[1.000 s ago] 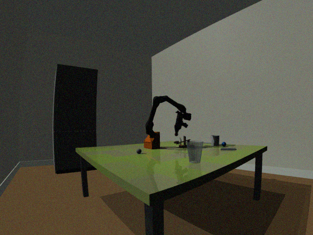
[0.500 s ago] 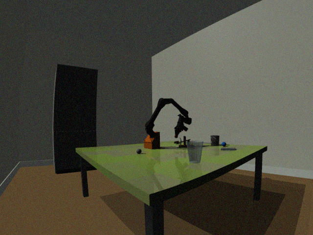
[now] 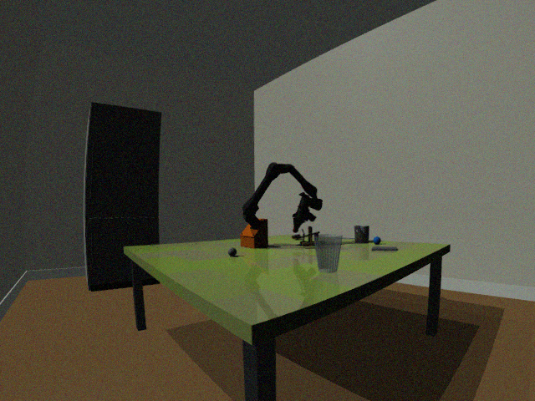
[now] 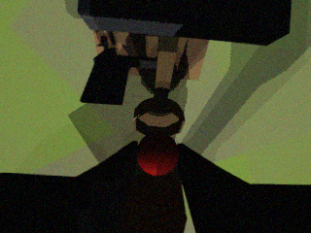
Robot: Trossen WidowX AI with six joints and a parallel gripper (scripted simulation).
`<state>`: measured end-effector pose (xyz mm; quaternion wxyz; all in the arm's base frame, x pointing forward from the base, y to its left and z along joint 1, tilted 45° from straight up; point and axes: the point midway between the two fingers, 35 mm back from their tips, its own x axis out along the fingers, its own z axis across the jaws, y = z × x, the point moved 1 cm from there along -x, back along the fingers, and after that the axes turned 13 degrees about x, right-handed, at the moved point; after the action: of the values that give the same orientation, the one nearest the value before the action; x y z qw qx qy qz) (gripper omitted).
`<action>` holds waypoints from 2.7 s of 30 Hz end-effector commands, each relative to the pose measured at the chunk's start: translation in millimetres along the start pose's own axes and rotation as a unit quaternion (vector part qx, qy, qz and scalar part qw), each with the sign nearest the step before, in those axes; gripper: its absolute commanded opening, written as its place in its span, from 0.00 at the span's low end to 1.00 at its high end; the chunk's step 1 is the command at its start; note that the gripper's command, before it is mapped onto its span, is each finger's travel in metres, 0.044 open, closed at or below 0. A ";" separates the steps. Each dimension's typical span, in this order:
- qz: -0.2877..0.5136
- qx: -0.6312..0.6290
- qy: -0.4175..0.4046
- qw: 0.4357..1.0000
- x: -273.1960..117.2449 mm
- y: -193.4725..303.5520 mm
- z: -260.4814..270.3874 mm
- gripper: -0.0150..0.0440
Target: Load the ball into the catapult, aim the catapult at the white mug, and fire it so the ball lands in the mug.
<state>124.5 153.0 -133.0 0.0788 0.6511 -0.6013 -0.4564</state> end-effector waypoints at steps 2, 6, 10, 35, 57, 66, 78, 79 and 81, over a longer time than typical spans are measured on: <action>0.002 -0.004 0.004 1.000 7.4 -1.0 -0.3 0.25; 0.002 -0.004 0.004 1.000 13.6 -2.9 -0.2 0.25; -0.001 0.001 -0.001 1.000 9.0 -3.8 0.2 0.25; -0.008 -0.009 0.002 1.000 -78.5 19.0 -1.9 1.00; -0.345 0.014 -0.132 0.929 -199.5 -148.9 48.8 1.00; -0.470 0.040 -0.162 0.867 -266.0 -195.7 45.6 1.00; -0.479 0.042 -0.163 0.861 -270.9 -198.8 44.1 1.00; -0.479 0.042 -0.163 0.861 -270.9 -198.8 44.1 1.00; -0.479 0.042 -0.163 0.861 -270.9 -198.8 44.1 1.00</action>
<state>271.8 455.1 -153.7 -0.2757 0.7753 -0.2424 -0.5139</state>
